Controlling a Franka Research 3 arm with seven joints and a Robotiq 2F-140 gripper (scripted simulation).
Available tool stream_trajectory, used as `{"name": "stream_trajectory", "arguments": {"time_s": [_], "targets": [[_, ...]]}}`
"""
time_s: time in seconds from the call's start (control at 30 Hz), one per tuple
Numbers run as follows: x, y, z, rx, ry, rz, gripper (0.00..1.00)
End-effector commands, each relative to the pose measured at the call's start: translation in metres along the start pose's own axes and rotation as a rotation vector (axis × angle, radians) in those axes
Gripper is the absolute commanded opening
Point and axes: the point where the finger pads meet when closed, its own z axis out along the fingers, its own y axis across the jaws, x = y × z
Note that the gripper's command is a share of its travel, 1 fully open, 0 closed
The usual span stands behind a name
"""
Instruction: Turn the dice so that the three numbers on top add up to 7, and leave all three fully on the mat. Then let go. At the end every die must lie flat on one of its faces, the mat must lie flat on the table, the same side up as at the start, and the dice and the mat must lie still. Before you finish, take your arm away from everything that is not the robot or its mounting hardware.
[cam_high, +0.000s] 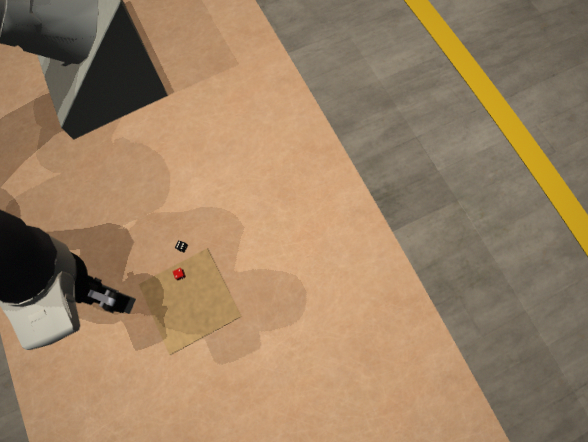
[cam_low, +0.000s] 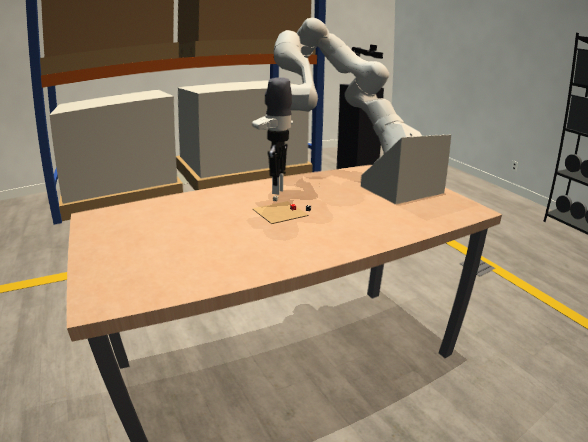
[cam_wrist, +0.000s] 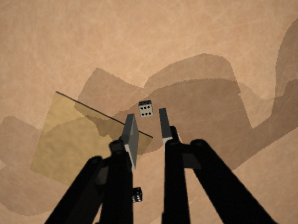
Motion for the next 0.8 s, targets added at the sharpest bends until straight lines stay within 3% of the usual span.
{"name": "stream_trajectory", "arguments": {"time_s": [0.0,0.77], "targets": [[0.0014,-0.0019,0.0038,0.006,0.002,0.014,0.19],[0.0015,-0.0019,0.0074,0.006,0.002,0.014,0.19]]}}
